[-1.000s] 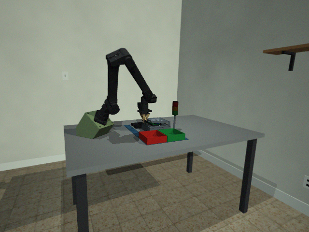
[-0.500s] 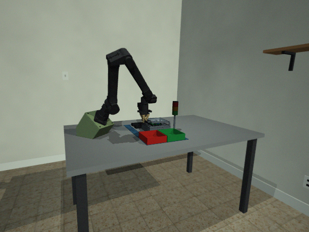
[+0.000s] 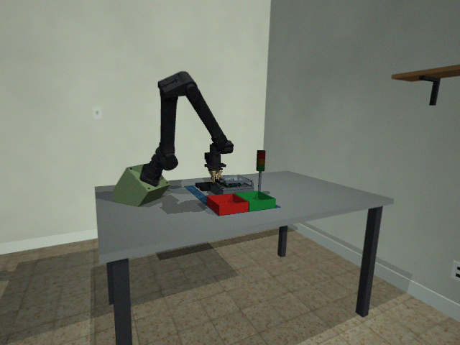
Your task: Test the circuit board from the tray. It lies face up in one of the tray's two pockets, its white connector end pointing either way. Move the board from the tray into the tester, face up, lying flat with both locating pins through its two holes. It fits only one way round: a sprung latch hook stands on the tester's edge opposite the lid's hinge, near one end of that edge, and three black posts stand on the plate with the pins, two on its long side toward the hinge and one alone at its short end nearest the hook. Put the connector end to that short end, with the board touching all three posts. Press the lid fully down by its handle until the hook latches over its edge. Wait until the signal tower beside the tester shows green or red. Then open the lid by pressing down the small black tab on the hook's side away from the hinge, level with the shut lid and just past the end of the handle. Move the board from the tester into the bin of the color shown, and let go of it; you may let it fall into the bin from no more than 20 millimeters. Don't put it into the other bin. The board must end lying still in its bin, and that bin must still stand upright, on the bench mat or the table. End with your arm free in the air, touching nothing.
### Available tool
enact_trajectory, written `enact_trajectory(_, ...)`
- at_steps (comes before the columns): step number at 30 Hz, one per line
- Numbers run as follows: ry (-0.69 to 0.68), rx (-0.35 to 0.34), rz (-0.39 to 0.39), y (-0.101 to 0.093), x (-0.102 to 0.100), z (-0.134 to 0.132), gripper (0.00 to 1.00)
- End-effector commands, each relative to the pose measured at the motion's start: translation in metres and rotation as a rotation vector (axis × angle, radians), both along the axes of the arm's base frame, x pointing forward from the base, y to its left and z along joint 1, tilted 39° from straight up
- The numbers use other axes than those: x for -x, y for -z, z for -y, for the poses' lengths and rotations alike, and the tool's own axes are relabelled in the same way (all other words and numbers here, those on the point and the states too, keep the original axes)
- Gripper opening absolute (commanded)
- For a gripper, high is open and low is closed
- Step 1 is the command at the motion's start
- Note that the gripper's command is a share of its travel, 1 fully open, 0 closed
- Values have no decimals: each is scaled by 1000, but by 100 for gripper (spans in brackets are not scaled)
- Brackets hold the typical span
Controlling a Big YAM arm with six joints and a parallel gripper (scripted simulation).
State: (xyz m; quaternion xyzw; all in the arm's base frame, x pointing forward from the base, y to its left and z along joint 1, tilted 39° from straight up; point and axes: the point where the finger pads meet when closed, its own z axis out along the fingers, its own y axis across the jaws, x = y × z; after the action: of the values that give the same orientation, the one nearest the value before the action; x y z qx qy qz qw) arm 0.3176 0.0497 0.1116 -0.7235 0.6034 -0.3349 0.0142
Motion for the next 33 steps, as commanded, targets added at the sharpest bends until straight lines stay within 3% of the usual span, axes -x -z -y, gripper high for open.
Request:
enact_trajectory(1, 24, 13, -6, 9, -15, 9, 0)
enact_trajectory(33, 24, 13, -4, 11, -17, 10, 0)
